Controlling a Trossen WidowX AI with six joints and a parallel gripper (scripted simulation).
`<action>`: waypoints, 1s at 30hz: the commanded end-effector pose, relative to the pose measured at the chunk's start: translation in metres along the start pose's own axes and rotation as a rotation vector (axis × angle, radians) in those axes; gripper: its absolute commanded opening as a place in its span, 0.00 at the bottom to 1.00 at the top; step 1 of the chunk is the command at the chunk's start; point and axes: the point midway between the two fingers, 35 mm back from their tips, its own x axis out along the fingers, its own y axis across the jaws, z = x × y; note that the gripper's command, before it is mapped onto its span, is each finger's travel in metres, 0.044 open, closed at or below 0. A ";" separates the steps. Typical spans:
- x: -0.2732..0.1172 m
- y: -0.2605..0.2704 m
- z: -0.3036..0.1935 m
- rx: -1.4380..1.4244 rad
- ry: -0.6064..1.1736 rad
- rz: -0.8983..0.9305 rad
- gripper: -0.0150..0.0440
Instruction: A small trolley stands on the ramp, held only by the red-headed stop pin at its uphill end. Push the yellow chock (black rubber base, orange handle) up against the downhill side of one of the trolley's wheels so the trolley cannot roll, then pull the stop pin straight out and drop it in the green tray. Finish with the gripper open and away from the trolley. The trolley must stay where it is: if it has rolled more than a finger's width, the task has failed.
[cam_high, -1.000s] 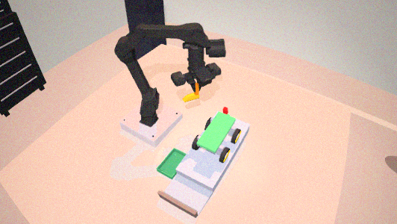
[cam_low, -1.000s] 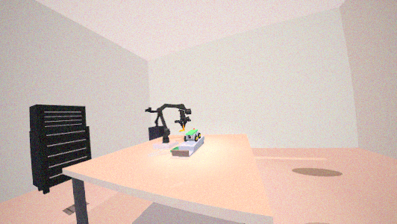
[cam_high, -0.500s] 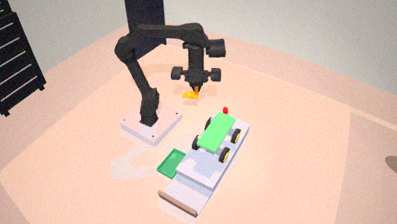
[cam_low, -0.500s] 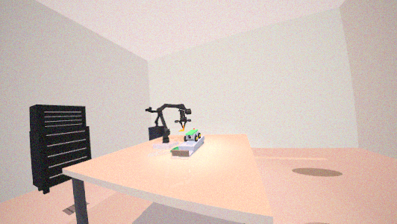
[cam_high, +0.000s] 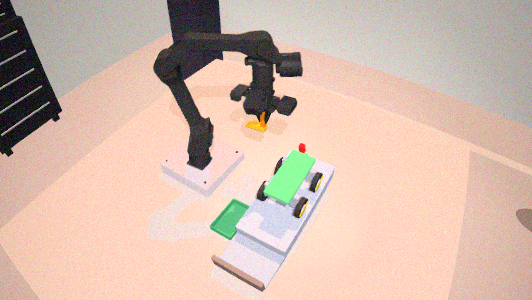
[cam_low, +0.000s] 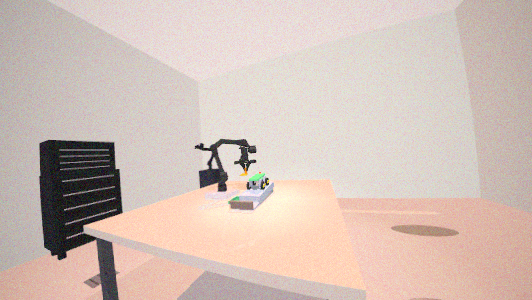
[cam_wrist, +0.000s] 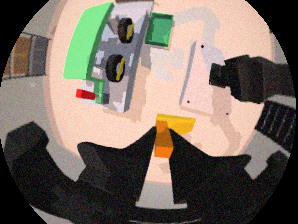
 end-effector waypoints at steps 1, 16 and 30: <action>0.000 -0.001 0.000 0.016 0.002 -0.002 0.25; 0.003 0.010 0.040 0.082 -0.002 -0.001 0.25; 0.005 0.018 0.079 0.087 -0.006 0.000 0.25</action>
